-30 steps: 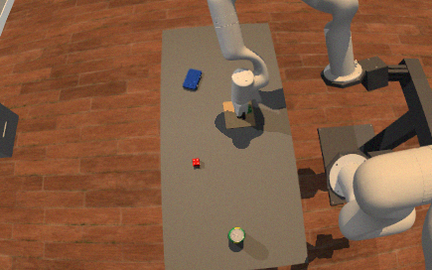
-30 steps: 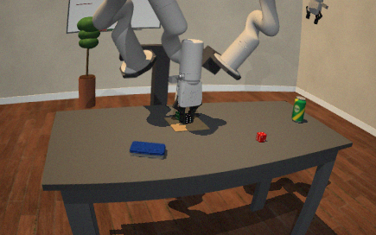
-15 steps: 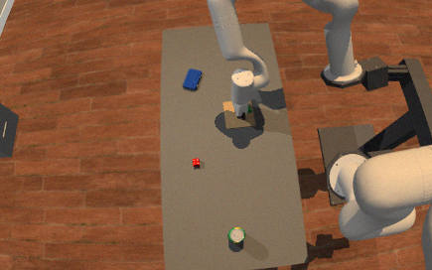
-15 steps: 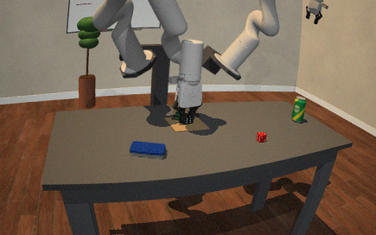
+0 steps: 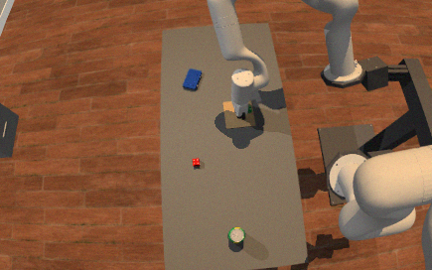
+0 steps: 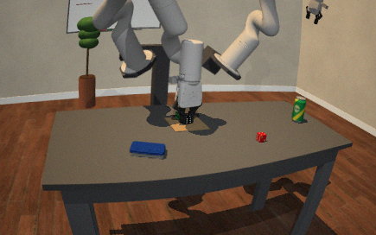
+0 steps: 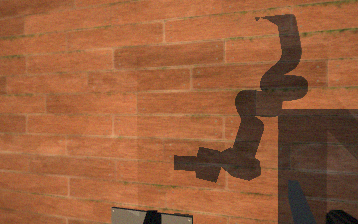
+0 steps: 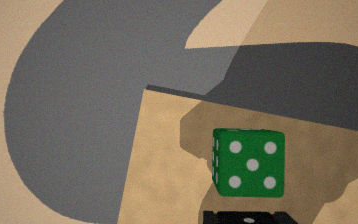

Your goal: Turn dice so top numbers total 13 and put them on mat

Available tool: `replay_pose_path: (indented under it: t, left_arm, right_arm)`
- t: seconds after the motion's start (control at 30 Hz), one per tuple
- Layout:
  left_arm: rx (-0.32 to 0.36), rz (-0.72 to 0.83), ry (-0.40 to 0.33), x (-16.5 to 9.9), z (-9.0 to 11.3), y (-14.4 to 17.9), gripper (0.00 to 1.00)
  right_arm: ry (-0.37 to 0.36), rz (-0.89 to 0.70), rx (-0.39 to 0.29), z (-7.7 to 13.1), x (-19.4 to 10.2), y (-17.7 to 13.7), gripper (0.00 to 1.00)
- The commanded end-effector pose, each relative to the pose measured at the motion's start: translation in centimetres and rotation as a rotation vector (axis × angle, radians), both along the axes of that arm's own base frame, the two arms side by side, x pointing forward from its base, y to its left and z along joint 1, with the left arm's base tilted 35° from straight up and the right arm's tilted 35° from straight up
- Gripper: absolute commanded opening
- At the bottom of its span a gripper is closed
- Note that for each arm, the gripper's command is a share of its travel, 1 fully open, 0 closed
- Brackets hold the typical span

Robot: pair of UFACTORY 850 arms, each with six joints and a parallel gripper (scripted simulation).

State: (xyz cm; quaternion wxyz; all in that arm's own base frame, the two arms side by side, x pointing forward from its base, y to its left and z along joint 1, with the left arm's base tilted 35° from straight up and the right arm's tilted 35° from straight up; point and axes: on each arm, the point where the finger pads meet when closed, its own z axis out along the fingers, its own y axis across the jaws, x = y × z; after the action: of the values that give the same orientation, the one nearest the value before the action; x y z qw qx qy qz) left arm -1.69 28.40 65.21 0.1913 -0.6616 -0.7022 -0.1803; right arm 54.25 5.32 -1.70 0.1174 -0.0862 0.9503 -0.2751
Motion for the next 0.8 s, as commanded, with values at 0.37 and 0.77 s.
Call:
replay_pose_path:
  t: [0.37, 0.77]
  left_arm:
    - [0.002, 0.0, 0.0, -0.01, 0.08, -0.01, 1.0]
    - [0.002, 0.0, 0.0, -0.01, 0.08, -0.01, 1.0]
  right_arm:
    - [-0.001, 0.0, 0.0, 0.04, 0.04, 0.05, 0.28]
    - [-0.001, 0.0, 0.0, 0.04, 0.04, 0.05, 0.36]
